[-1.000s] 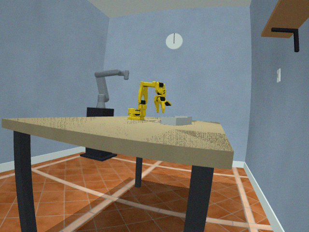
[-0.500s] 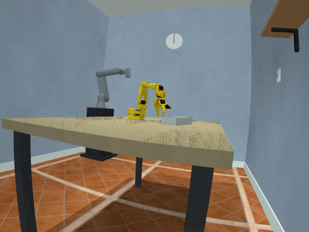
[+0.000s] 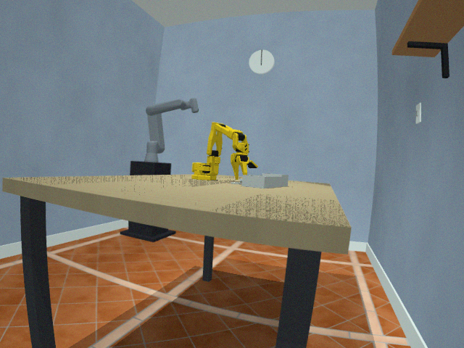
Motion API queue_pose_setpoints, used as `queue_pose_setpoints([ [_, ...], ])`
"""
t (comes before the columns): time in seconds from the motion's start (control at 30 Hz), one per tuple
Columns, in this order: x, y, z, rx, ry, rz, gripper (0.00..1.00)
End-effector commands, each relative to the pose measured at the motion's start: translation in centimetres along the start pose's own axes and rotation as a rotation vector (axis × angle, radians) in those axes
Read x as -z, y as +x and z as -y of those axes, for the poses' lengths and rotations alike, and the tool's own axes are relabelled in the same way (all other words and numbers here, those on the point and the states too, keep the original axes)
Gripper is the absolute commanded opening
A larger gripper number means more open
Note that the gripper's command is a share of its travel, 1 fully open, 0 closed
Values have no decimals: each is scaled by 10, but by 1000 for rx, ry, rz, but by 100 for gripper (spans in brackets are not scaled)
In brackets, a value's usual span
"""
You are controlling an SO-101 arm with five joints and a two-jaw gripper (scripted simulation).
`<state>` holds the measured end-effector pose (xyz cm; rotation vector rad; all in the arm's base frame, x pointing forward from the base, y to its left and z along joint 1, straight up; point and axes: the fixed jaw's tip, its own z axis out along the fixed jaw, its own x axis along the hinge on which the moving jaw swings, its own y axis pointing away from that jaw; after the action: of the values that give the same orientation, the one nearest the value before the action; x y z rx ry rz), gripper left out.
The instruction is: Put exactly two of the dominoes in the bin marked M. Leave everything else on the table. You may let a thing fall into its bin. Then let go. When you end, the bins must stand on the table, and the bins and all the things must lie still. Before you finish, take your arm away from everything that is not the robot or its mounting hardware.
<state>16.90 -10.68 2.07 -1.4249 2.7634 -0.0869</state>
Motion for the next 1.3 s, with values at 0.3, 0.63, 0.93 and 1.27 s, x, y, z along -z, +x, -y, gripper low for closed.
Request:
queue_pose_setpoints([
  [0.3, -11, 2, -8, -3, -46, -1, 29],
  [0.63, -11, 2, -8, -3, -46, -1, 29],
  [0.93, -11, 2, -8, -3, -46, -1, 29],
  [1.27, -11, 2, -8, -3, -46, -1, 24],
])
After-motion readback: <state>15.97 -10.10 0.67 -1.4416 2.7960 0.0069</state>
